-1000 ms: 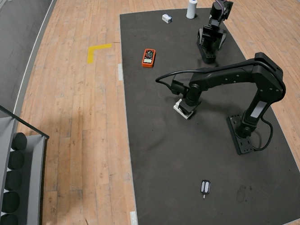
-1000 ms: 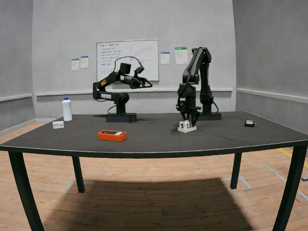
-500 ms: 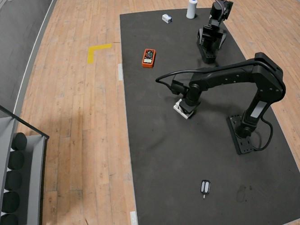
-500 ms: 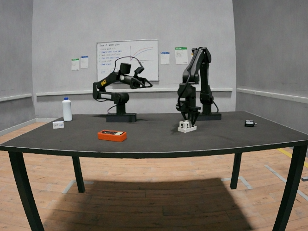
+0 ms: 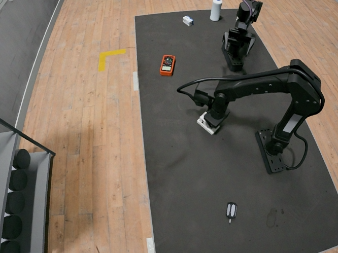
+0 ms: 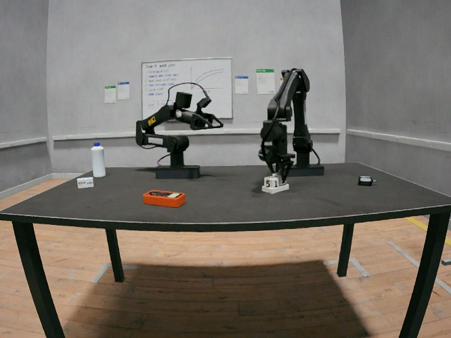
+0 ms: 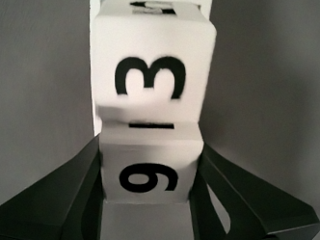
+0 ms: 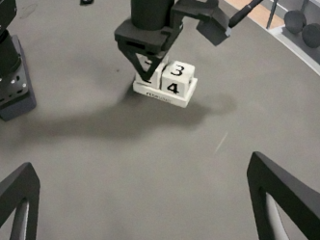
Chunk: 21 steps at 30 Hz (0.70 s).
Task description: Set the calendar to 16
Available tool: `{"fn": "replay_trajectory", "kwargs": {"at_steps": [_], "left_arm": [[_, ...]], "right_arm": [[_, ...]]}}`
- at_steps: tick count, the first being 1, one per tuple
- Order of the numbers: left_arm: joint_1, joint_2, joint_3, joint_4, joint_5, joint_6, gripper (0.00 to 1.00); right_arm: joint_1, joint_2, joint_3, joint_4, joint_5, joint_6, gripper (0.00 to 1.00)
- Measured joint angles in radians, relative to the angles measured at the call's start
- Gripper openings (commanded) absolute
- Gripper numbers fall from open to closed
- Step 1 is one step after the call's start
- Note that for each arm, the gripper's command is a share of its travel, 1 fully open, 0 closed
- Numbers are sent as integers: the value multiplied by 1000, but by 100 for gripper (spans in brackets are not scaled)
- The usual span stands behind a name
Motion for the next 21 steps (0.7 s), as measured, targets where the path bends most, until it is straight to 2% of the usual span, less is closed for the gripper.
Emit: {"fn": "replay_trajectory", "kwargs": {"at_steps": [6,11,16,21], "left_arm": [[0,-52,77,-90,0,0,35],[0,-54,87,-129,0,0,35],[0,-54,89,-168,0,0,35],[0,-60,121,-205,0,0,35]], "right_arm": [[0,0,0,0,0,0,100],[0,2,-7,29,2,1,100],[0,36,-8,120,6,3,100],[-9,153,-30,278,20,8,100]]}}
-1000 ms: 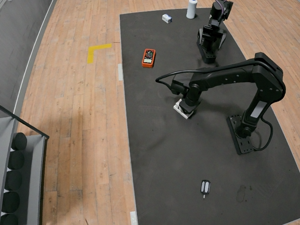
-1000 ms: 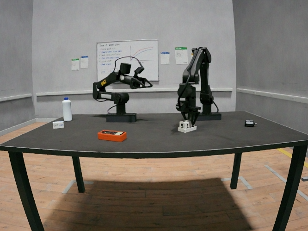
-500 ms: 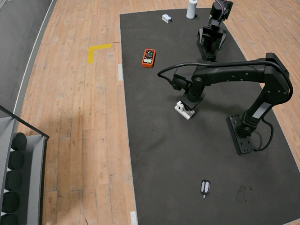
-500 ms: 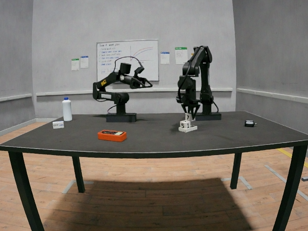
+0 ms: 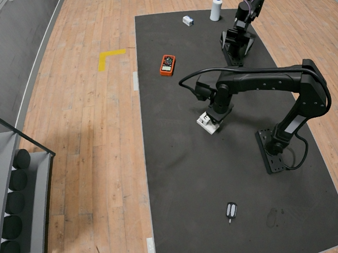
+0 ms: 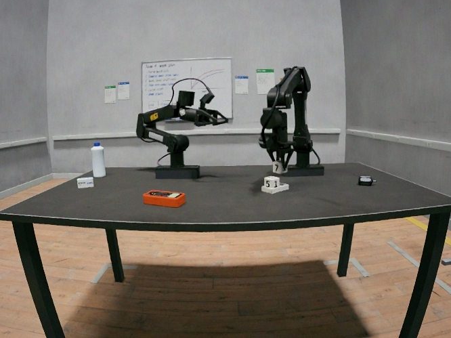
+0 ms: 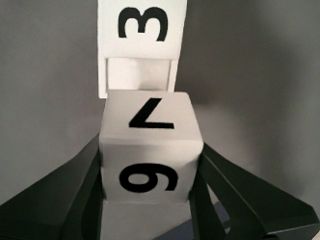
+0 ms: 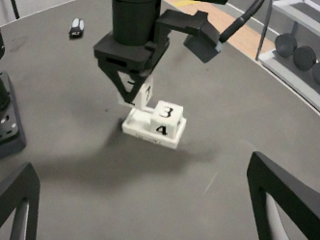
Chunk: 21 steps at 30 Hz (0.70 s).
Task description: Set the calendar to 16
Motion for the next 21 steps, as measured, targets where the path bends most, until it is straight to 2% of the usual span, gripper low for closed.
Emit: {"fn": "replay_trajectory", "kwargs": {"at_steps": [7,11,14,17,21], "left_arm": [[5,-11,31,-11,4,12,35],[42,-11,39,-2,7,37,35],[94,6,54,8,9,71,35],[176,60,92,30,4,123,35],[275,193,164,81,-4,209,35]], "right_arm": [[0,164,-16,235,28,8,100],[0,259,-23,346,42,11,100],[0,378,-23,438,53,13,100],[0,512,-32,519,64,15,100],[0,689,-45,603,76,18,100]]}}
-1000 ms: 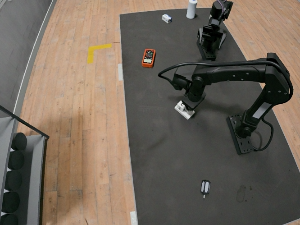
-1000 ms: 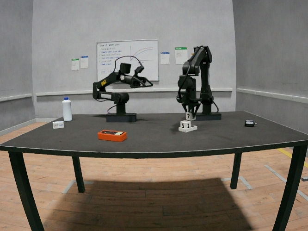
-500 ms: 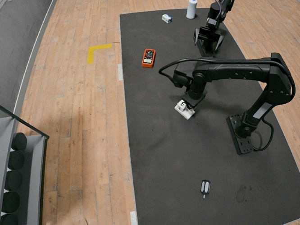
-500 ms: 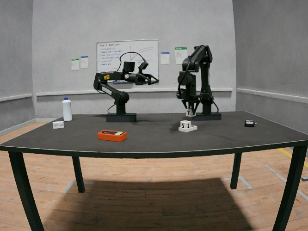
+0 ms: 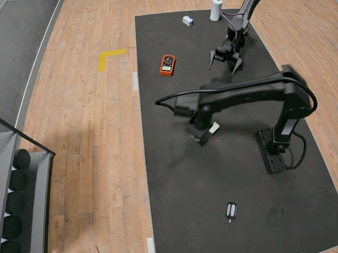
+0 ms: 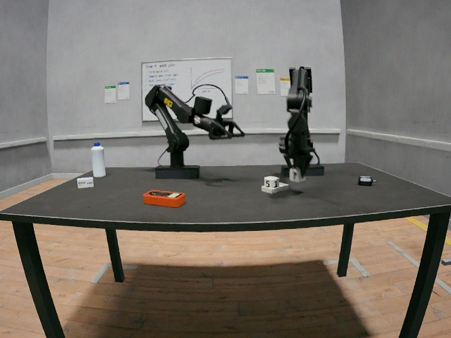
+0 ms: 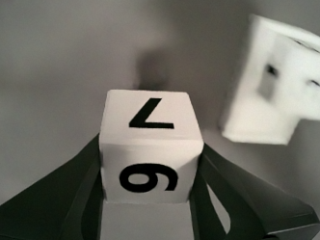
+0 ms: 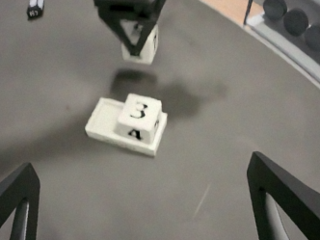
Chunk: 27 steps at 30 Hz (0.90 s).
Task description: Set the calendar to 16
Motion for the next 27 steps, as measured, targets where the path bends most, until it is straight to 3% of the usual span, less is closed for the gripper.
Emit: {"fn": "replay_trajectory", "kwargs": {"at_steps": [3,8,17,27], "left_arm": [[39,96,42,33,-5,52,35],[59,173,74,55,-6,106,35],[69,193,106,56,-6,180,35],[69,193,106,61,-12,510,35]], "right_arm": [[0,69,-3,32,5,2,100],[0,77,-3,82,8,3,100],[0,85,-3,117,8,4,100],[0,85,-3,123,8,5,100]]}}
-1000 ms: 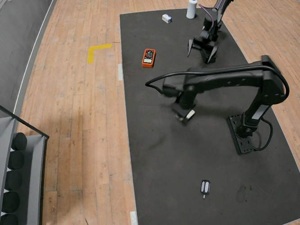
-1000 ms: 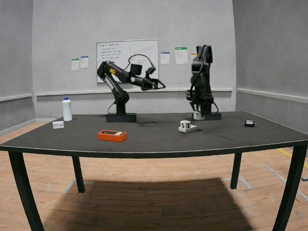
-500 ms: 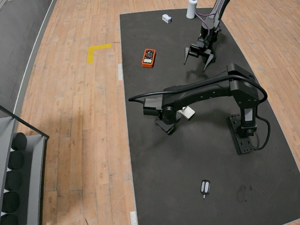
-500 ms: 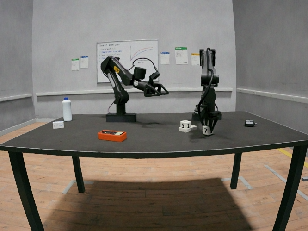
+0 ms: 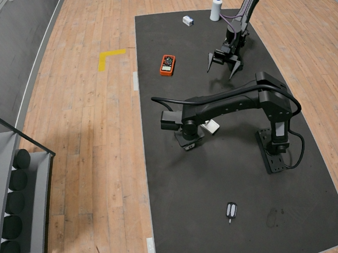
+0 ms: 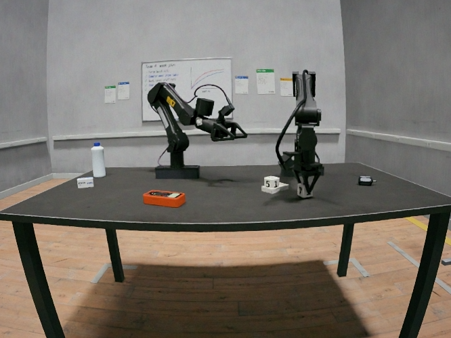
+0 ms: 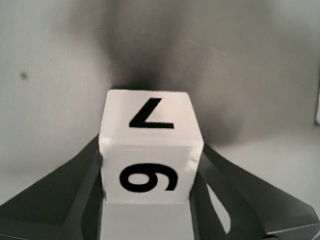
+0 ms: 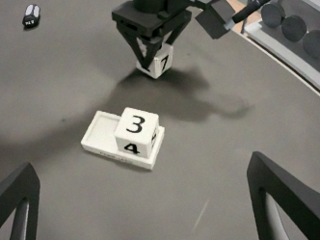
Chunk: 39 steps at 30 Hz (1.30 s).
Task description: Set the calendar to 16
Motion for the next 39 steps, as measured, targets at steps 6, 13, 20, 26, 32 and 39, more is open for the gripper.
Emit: {"fn": "replay_trajectory", "kwargs": {"at_steps": [6,13,20,26,32,39], "left_arm": [[0,0,0,2,0,161,35],[0,0,0,2,0,211,35],[0,0,0,1,0,222,35],[0,19,48,-21,0,245,35],[0,29,48,-21,0,251,35],[0,37,48,-1,0,251,35]], "right_arm": [[0,0,0,0,0,0,100],[0,0,0,0,0,0,100],[0,0,0,0,0,0,100],[0,0,0,0,0,0,100],[0,0,0,0,0,0,100],[0,0,0,0,0,0,100]]}}
